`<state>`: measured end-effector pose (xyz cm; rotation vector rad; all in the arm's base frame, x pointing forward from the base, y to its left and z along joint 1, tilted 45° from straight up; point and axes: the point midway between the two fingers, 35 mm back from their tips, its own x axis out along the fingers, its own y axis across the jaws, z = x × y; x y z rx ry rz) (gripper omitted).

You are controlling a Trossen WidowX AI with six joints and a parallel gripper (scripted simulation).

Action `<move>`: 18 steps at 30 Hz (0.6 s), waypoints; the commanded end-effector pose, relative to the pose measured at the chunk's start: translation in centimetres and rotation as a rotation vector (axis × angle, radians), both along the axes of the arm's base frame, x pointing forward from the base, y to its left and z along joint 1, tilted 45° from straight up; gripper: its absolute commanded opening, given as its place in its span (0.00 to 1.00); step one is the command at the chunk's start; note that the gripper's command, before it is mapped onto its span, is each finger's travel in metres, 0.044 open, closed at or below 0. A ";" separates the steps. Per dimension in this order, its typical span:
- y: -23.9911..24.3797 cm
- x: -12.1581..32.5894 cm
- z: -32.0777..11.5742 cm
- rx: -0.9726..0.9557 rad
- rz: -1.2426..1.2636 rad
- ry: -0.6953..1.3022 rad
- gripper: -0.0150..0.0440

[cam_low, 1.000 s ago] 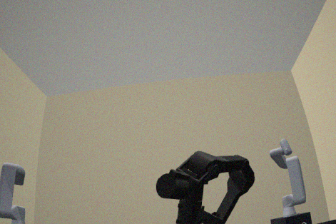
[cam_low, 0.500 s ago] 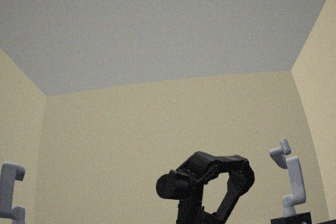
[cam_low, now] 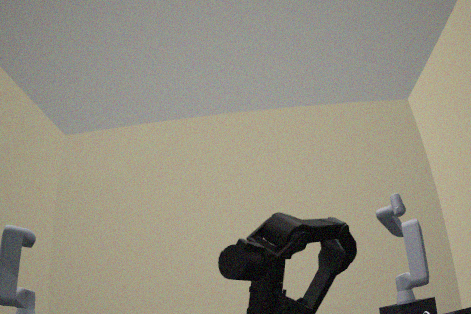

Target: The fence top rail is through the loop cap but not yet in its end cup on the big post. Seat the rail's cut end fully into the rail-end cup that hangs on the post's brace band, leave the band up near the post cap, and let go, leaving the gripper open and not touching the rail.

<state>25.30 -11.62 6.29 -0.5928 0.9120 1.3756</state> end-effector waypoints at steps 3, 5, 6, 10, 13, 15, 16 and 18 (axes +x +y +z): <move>-0.5 0.0 0.0 -0.011 -0.001 -0.004 0.25; -0.5 0.0 0.0 -0.011 -0.001 -0.004 0.25; -0.5 0.0 0.0 -0.011 -0.001 -0.004 0.25; -0.6 0.0 0.0 -0.012 -0.001 -0.004 0.25; -0.7 0.0 0.0 -0.012 -0.001 -0.004 0.25; -0.7 -0.1 0.0 -0.012 -0.001 -0.004 0.25; -0.7 -0.1 0.0 -0.012 -0.001 -0.004 0.25; -0.8 -0.1 0.0 -0.012 -0.001 -0.004 0.25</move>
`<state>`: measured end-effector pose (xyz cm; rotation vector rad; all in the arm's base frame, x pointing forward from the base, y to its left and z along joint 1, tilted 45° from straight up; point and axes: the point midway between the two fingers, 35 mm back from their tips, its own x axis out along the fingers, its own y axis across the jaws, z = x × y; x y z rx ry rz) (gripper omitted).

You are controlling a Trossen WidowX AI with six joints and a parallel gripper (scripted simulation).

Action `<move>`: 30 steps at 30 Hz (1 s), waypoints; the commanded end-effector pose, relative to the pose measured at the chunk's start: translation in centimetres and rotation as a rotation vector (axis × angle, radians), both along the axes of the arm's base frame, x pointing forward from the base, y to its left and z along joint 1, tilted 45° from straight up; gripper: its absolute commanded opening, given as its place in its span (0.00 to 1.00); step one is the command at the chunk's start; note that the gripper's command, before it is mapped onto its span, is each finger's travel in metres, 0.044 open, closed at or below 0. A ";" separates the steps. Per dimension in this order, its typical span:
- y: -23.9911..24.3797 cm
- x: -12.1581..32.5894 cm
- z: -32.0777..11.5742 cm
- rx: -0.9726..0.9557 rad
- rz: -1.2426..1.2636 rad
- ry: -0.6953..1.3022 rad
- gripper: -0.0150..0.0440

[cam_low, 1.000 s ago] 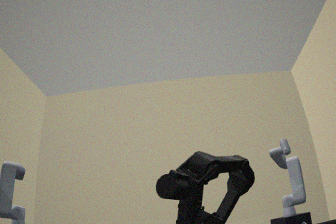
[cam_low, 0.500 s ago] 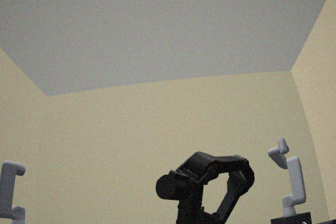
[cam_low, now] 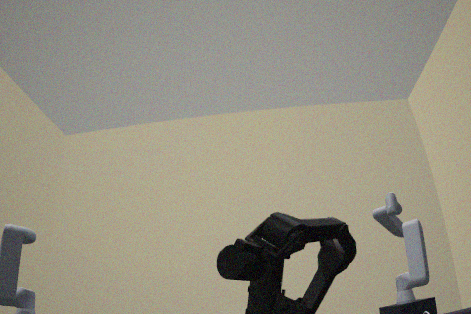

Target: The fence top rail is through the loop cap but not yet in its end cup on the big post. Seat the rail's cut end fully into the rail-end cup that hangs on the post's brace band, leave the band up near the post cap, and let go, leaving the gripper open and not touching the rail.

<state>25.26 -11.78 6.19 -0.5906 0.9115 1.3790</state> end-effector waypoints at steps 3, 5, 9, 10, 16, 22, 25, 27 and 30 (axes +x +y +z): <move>-0.7 0.0 0.1 -0.014 -0.003 -0.006 0.25; -0.7 0.0 0.1 -0.014 -0.003 -0.006 0.25; -0.7 0.0 0.1 -0.014 -0.003 -0.006 0.25; -0.7 0.0 0.1 -0.014 -0.003 -0.006 0.25; -0.8 0.1 0.2 -0.014 -0.003 -0.006 0.25; -0.8 0.1 0.3 -0.014 -0.003 -0.006 0.25; -0.2 0.0 0.0 0.000 0.003 0.000 0.25; -0.2 0.0 0.0 0.000 0.003 0.000 0.25; -0.2 0.0 0.0 0.000 0.003 0.000 0.25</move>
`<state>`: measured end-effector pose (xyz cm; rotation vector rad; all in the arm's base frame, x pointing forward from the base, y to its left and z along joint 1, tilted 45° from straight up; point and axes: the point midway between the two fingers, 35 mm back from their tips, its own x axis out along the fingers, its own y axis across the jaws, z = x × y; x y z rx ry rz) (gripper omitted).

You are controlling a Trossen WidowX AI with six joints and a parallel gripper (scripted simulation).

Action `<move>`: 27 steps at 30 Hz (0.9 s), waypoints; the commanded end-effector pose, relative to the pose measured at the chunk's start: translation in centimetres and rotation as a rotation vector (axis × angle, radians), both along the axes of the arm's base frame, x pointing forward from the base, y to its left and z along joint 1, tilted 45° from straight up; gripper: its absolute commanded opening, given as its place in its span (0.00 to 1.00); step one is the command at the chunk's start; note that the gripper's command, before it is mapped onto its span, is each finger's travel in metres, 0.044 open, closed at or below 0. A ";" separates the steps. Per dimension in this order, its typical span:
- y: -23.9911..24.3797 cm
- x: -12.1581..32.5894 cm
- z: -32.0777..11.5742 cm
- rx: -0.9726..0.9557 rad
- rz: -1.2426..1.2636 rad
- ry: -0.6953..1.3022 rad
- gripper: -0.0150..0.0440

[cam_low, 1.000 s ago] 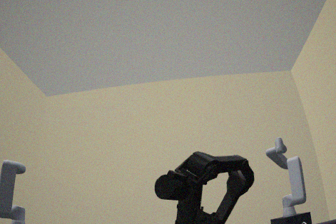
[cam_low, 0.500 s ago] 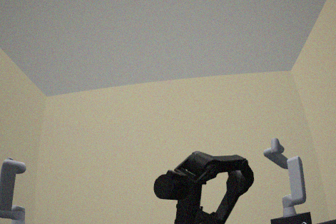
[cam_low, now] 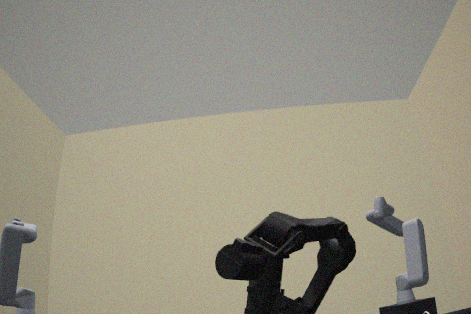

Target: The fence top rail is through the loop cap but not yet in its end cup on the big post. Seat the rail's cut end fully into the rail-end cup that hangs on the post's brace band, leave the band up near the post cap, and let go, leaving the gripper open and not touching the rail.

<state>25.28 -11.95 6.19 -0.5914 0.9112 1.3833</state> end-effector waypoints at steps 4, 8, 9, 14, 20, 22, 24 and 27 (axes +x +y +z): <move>-0.2 0.0 -0.1 -0.001 -0.001 -0.001 0.25; -0.3 -0.1 -0.2 -0.001 -0.001 -0.001 0.25; -0.3 -0.1 -0.2 -0.001 -0.001 -0.001 0.25; -0.5 -0.1 -0.3 -0.001 -0.001 -0.001 0.25; -0.7 -0.2 -0.4 -0.001 -0.001 -0.001 0.25; -0.8 -0.2 -0.5 -0.001 -0.001 -0.001 0.25; -0.8 -0.2 -0.5 -0.001 -0.001 -0.001 0.25; -0.9 -0.2 -0.6 -0.002 -0.001 -0.001 0.25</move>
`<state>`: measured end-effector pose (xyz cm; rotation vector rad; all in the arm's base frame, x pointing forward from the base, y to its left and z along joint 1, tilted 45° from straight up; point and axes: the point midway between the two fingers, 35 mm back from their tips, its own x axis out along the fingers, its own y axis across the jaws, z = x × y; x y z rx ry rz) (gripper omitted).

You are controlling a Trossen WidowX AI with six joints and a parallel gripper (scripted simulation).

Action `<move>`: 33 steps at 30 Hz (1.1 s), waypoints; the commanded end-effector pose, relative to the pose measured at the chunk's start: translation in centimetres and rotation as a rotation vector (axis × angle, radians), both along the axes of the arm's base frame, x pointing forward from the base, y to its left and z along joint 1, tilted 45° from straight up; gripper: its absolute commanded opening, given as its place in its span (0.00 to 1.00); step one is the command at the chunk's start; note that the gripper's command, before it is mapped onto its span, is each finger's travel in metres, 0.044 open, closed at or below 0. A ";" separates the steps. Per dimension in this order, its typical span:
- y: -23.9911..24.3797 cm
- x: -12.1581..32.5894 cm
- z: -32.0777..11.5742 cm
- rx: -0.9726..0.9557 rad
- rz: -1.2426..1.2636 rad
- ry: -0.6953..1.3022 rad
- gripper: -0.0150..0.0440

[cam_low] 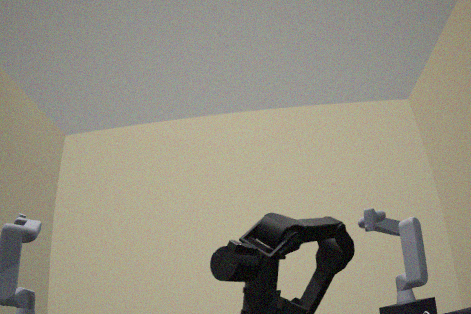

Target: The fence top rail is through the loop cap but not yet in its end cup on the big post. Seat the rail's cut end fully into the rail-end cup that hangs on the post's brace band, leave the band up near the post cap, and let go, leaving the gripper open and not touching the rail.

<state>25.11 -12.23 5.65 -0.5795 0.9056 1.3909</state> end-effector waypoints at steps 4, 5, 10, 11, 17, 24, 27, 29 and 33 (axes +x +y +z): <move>-0.8 -0.1 -0.1 -0.014 -0.002 -0.006 0.25; -0.8 -0.1 -0.1 -0.014 -0.002 -0.006 0.25; -1.0 -0.1 -0.2 -0.014 -0.002 -0.006 0.25; -1.1 -0.1 -0.2 -0.014 -0.002 -0.006 0.25; -1.3 -0.1 -0.3 -0.014 -0.002 -0.006 0.25; -1.5 -0.2 -0.5 -0.015 -0.002 -0.006 0.25; -1.6 -0.2 -0.6 -0.015 -0.002 -0.006 0.25; -1.7 -0.2 -0.6 -0.015 -0.002 -0.006 0.25; -1.8 -0.2 -0.7 -0.015 -0.002 -0.006 0.25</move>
